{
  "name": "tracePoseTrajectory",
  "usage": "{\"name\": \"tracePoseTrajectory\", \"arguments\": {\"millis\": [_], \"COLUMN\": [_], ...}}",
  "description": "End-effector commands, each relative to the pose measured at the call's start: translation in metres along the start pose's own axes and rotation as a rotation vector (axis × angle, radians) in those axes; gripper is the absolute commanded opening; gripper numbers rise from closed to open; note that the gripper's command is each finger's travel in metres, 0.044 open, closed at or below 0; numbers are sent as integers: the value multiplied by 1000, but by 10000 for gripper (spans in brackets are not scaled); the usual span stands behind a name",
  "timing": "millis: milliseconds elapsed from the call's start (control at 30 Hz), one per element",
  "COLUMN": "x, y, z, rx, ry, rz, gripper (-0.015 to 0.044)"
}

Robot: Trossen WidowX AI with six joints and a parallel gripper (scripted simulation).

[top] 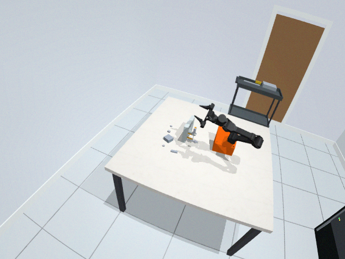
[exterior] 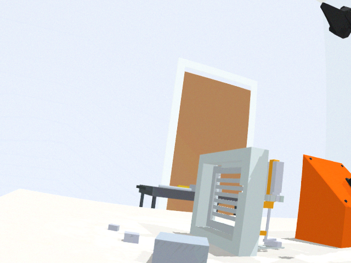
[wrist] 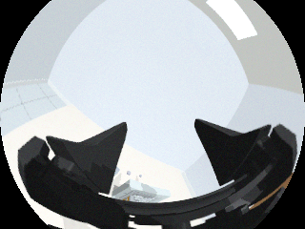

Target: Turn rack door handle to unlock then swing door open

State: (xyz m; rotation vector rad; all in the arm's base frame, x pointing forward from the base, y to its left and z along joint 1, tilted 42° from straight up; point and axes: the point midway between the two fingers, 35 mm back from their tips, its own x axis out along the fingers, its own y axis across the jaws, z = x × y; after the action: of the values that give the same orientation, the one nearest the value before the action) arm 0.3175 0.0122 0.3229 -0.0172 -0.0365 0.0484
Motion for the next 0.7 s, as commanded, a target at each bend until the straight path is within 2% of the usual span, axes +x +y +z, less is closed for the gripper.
{"name": "tracePoseTrajectory", "arguments": {"millis": [0, 100, 667], "x": [1, 8, 45], "y": [0, 1, 6], "z": [-1, -11, -91], "rx": [-1, -12, -38], "ry": [4, 67, 516], "rz": [1, 17, 151], "gripper": [374, 297, 297]}}
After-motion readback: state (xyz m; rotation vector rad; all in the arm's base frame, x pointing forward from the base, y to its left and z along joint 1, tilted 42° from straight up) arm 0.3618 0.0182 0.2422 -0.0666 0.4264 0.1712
